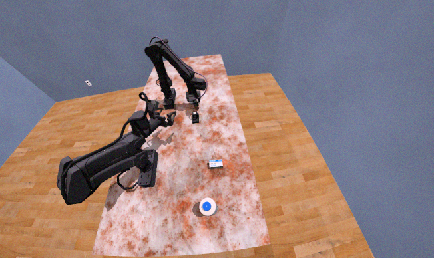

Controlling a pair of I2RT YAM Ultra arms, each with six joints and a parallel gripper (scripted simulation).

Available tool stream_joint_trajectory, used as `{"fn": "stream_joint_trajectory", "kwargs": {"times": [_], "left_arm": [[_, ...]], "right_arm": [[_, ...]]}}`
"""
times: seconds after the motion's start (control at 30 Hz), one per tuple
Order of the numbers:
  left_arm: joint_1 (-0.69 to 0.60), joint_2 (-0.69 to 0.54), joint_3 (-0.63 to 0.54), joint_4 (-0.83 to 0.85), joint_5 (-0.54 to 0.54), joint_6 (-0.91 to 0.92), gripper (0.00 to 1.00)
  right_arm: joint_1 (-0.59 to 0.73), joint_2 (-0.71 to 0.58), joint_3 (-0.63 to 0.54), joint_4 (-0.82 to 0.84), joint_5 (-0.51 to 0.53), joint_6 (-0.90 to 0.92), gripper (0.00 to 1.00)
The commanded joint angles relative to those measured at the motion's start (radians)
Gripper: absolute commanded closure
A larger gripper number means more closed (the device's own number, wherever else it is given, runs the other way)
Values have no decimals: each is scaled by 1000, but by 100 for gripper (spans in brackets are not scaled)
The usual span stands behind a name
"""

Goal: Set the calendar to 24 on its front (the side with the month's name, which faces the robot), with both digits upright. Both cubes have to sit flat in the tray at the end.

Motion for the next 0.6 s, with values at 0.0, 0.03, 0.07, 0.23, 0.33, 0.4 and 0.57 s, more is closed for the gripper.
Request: {"fn": "stream_joint_trajectory", "kwargs": {"times": [0.0,0.03,0.07,0.23,0.33,0.4,0.57], "left_arm": [[-13,-42,-10,-13,10,-11,44],[-17,-52,-11,-15,9,-15,44],[-20,-60,-12,-17,9,-17,44],[-28,-90,35,-67,9,-21,44],[-28,-106,48,-95,7,-19,32],[-28,-118,63,-121,6,-20,10],[-28,-153,107,-198,2,-17,0]], "right_arm": [[4,4,5,12,6,1,0],[4,4,5,12,6,1,0],[4,4,5,12,6,1,0],[4,4,5,12,6,1,0],[4,4,5,12,6,1,0],[4,4,5,12,6,1,0],[4,4,5,12,6,1,0]]}}
